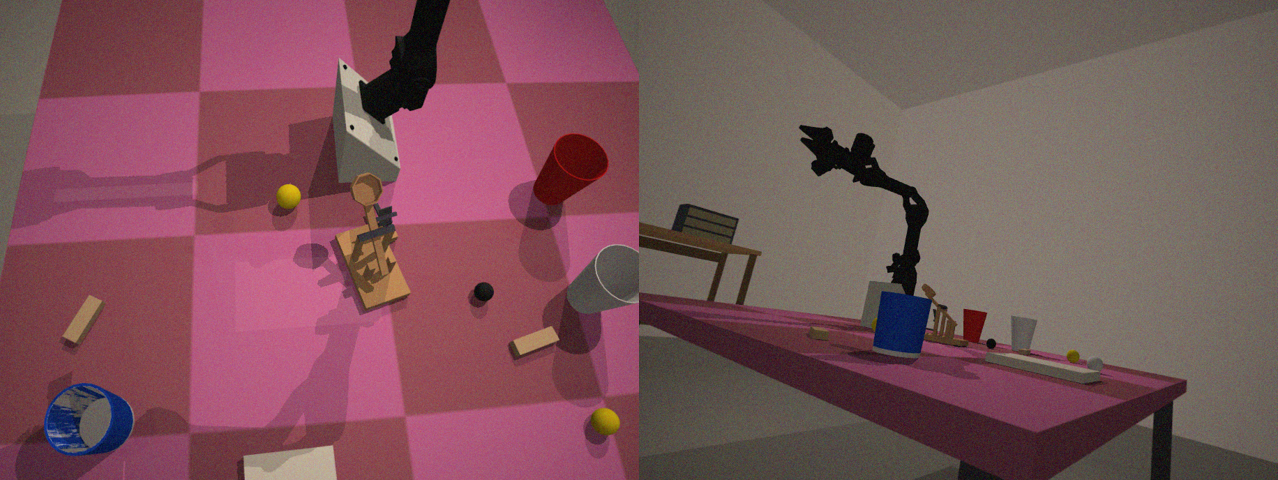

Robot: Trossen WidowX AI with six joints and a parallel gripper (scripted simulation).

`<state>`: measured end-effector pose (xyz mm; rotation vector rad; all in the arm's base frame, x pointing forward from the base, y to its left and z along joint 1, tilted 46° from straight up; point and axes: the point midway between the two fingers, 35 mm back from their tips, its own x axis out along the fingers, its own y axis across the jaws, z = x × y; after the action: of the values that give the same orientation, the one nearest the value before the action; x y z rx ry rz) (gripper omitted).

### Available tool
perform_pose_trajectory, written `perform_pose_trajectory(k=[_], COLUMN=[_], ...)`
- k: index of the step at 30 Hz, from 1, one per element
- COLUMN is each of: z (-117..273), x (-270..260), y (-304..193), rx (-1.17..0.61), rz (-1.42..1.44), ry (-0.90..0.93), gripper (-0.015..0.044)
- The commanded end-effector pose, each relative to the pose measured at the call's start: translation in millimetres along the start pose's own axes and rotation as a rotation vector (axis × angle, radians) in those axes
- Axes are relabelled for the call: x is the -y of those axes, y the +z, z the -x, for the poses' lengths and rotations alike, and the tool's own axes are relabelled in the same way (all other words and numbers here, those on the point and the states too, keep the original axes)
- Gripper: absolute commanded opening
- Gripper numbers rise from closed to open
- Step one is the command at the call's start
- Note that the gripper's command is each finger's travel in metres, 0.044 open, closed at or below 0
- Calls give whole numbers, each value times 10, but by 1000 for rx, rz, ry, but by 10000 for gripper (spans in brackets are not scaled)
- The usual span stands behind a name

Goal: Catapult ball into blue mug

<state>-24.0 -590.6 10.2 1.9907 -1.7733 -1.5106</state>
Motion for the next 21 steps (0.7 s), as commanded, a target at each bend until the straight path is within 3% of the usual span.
perform_pose_trajectory(k=[1, 21], z=[2, 332], x=[8, 895], y=[-3, -262], rx=[0, -71], rz=[5, 608], ry=[-2, -279], gripper=[426, 440])
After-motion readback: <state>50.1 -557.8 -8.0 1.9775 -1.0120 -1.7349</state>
